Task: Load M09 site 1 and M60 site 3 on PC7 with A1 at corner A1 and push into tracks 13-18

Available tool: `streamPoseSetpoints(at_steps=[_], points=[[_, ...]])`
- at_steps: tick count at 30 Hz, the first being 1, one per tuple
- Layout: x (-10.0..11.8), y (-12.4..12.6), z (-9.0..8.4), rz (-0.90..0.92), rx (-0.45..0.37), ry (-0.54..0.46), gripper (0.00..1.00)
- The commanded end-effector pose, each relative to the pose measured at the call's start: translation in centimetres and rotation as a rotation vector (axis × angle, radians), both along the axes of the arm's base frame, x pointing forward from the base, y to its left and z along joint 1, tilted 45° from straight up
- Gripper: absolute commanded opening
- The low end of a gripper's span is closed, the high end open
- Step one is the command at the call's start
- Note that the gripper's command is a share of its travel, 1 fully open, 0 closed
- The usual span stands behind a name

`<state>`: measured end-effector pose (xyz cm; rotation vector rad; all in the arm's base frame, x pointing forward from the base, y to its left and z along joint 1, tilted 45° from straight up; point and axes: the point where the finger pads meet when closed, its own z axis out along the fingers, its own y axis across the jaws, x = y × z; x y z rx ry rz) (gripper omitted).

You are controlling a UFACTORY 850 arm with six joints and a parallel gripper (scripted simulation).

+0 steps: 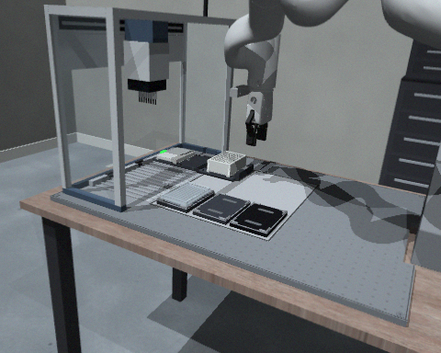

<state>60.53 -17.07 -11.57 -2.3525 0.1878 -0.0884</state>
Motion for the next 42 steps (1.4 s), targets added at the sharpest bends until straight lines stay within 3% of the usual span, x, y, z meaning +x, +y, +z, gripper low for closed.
streamPoseSetpoints(at_steps=[1, 26, 42], points=[[0.0, -0.5, 0.5, -0.001, -0.001, -0.001, 0.82], [-0.5, -3.2, 3.2, -0.001, -0.001, -0.001, 0.82], [-0.5, -3.2, 3.2, -0.001, -0.001, -0.001, 0.82]])
